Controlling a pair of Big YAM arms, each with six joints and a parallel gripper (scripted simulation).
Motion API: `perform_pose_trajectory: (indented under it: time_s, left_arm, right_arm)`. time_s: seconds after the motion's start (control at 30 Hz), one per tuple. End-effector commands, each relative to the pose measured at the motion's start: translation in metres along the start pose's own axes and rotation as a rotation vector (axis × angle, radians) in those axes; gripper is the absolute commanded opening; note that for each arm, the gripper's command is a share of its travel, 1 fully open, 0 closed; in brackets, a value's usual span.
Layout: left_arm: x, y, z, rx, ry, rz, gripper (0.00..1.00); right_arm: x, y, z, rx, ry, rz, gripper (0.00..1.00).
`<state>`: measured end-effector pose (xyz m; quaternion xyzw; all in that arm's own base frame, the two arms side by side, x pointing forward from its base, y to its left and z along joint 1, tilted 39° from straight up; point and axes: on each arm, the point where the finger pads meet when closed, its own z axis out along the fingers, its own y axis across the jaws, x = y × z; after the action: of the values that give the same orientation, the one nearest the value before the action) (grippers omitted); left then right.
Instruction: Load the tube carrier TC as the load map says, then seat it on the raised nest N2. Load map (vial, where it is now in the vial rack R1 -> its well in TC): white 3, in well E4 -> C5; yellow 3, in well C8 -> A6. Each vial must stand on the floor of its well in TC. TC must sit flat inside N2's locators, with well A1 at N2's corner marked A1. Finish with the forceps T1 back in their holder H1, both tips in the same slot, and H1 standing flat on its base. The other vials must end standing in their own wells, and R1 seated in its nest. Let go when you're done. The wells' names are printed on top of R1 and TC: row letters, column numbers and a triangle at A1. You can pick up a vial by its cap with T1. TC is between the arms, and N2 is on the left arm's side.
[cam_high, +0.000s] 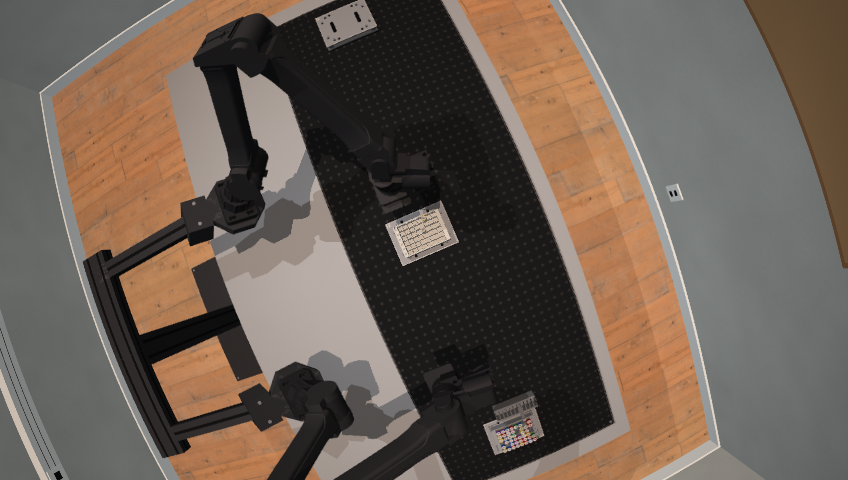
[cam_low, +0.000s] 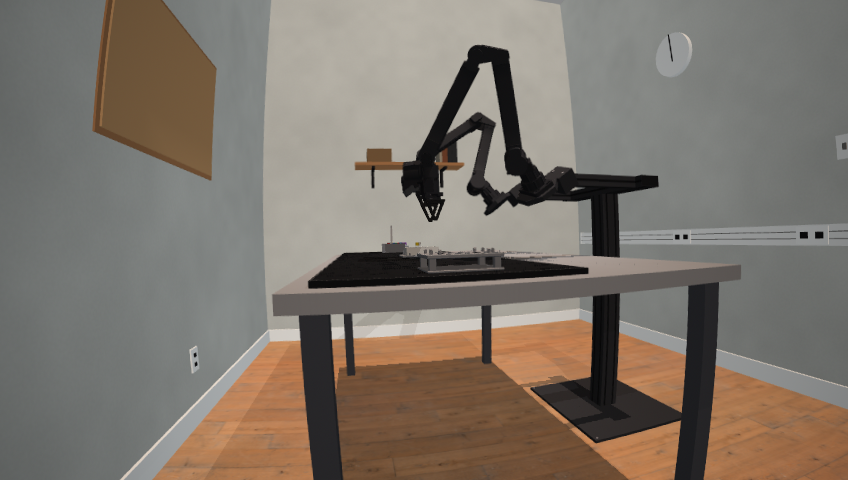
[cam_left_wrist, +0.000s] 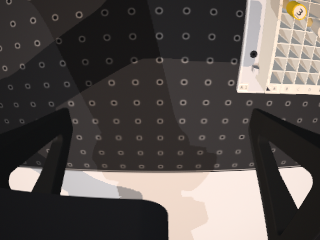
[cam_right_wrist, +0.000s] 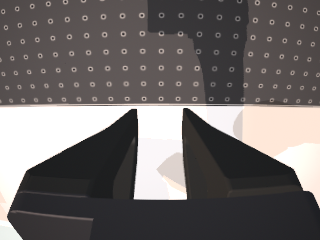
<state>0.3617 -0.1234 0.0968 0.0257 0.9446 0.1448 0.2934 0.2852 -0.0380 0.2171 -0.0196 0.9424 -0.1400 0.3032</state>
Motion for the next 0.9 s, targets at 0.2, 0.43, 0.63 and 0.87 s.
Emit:
perform_pose_trajectory:
  time_s: [0.2, 0.43, 0.63, 0.87]
  left_arm:
    - [-0.026, -0.045, 0.008, 0.023, -0.041, -0.037, 1.0]
    - [-0.028, -0.064, 0.017, 0.023, -0.04, -0.036, 1.0]
    - [-0.029, -0.086, 0.028, 0.024, -0.038, -0.035, 1.0]
    - [-0.031, -0.104, 0.037, 0.024, -0.038, -0.034, 1.0]
  right_arm:
    - [-0.01, -0.003, -0.008, 0.003, -0.019, 0.015, 0.24]
    - [-0.01, -0.003, -0.008, 0.003, -0.019, 0.015, 0.24]
    - [-0.01, -0.003, -0.008, 0.003, -0.019, 0.015, 0.24]
    - [-0.01, -0.003, -0.008, 0.003, -0.019, 0.015, 0.24]
